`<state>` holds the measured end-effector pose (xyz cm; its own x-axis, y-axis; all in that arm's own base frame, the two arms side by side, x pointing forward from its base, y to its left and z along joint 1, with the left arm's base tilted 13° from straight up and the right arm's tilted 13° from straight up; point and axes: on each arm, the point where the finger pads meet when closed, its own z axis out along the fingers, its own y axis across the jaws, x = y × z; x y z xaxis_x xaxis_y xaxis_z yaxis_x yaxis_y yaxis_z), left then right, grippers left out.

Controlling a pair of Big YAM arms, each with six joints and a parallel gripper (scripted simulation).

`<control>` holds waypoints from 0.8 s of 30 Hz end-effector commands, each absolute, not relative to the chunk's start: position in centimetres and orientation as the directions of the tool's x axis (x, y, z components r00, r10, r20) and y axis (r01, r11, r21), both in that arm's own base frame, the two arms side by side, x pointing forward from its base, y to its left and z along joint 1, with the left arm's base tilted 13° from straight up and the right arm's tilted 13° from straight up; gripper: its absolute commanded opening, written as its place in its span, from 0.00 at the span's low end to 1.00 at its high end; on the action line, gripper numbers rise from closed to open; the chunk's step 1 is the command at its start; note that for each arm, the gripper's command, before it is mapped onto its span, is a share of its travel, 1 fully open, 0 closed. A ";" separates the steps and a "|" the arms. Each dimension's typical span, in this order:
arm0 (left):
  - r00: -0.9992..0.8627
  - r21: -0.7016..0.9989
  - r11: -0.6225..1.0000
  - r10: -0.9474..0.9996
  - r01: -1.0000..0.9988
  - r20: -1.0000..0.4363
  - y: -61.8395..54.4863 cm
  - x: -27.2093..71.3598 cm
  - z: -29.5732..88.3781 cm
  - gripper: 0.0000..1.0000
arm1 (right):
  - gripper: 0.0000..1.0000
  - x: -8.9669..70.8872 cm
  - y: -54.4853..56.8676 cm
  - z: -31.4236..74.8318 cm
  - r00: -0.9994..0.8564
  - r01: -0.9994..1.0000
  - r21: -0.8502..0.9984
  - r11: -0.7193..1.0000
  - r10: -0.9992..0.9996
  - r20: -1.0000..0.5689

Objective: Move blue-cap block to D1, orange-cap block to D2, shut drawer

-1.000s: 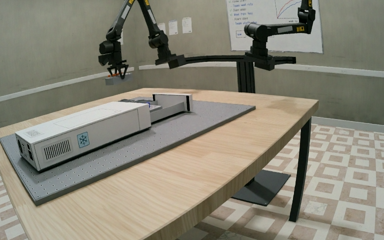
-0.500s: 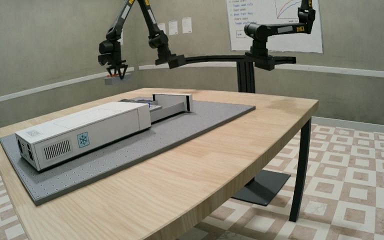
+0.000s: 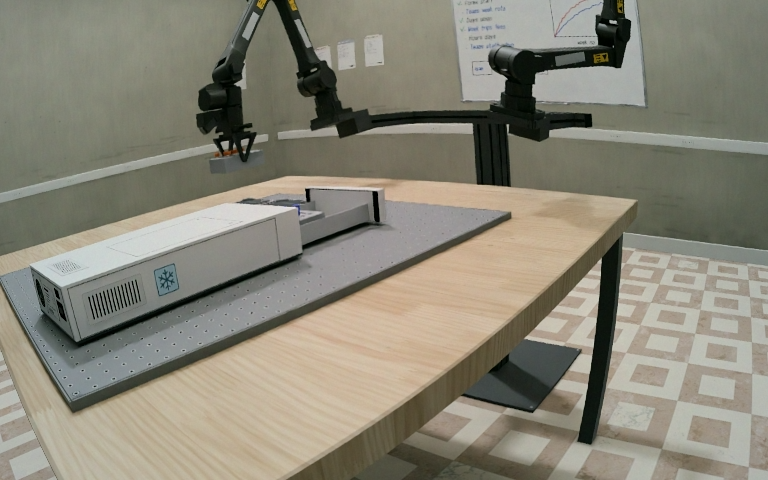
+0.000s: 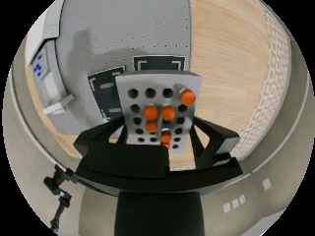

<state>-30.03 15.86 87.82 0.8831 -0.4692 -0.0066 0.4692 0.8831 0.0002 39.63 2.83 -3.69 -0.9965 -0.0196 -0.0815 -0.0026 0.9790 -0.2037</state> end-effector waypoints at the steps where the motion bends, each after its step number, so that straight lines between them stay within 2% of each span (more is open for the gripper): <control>1: 0.881 0.002 0.882 -0.471 0.471 -0.042 14.8 -27.9 88.6 0.00 | 0.00 41.2 3.0 -1.9 -0.990 -0.005 -0.195 0.981 -0.033 -0.138; 24: 0.881 0.002 0.882 -0.471 0.471 -0.042 14.8 -27.9 88.6 0.00 | 0.00 42.2 3.9 -0.4 -0.987 -0.006 -0.191 0.982 -0.036 -0.156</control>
<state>-30.03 15.86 87.82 0.8831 -0.4692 -0.0066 0.4692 0.8831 0.0002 38.83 2.67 -4.00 -0.9982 -0.0194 -0.0573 -0.0071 0.9782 -0.2075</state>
